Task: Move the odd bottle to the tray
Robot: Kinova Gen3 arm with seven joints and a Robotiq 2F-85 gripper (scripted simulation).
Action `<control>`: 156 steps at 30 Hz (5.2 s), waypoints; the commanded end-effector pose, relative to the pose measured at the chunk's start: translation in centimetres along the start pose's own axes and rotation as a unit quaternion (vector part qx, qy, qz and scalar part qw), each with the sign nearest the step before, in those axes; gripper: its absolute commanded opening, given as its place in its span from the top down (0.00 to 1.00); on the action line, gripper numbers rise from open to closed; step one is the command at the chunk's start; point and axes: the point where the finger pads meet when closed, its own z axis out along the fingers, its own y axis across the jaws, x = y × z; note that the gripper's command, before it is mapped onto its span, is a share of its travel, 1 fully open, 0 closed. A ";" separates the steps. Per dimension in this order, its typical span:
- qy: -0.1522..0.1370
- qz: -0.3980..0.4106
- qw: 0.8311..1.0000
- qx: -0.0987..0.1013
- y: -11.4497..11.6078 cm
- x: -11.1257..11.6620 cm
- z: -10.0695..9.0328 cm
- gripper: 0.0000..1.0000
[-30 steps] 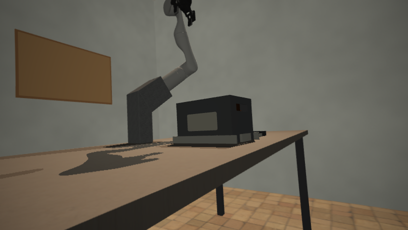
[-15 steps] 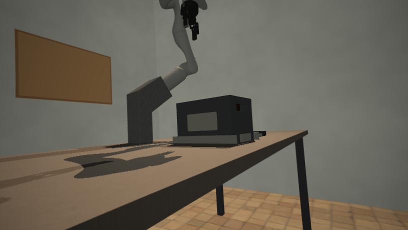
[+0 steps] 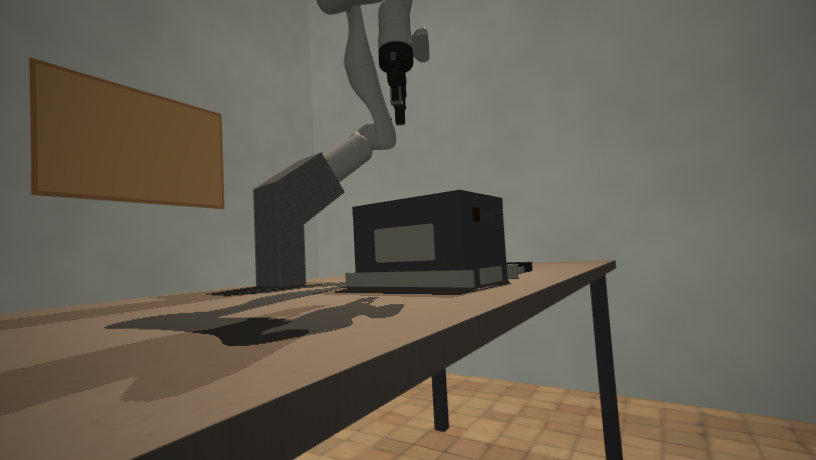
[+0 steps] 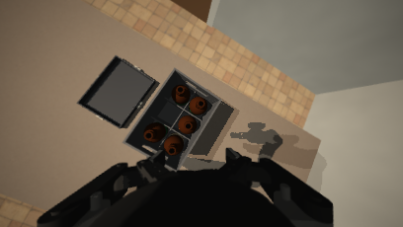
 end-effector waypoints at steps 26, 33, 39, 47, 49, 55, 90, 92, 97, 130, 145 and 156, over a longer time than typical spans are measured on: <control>0.006 -0.103 0.993 0.058 -1.9 2.4 12.0 0.00; 0.006 -0.103 0.993 0.058 -1.9 2.4 12.0 1.00; 0.006 -0.103 0.993 0.058 -1.9 2.4 12.0 1.00; 0.006 -0.103 0.993 0.058 -1.9 2.4 12.0 1.00; 0.006 -0.103 0.993 0.058 -1.9 2.4 12.0 1.00; 0.006 -0.103 0.993 0.058 -1.9 2.4 12.0 1.00; 0.006 -0.103 0.993 0.058 -1.9 2.4 12.0 0.36; 0.006 -0.103 0.993 0.058 -1.9 2.4 12.0 0.36; 0.006 -0.103 0.993 0.058 -1.9 2.4 12.0 0.36; 0.006 -0.103 0.993 0.058 -2.0 2.4 13.2 0.36; 0.006 -0.103 0.993 0.058 -2.1 2.5 14.9 0.36; 0.006 -0.103 0.993 0.058 -2.2 2.5 16.0 0.36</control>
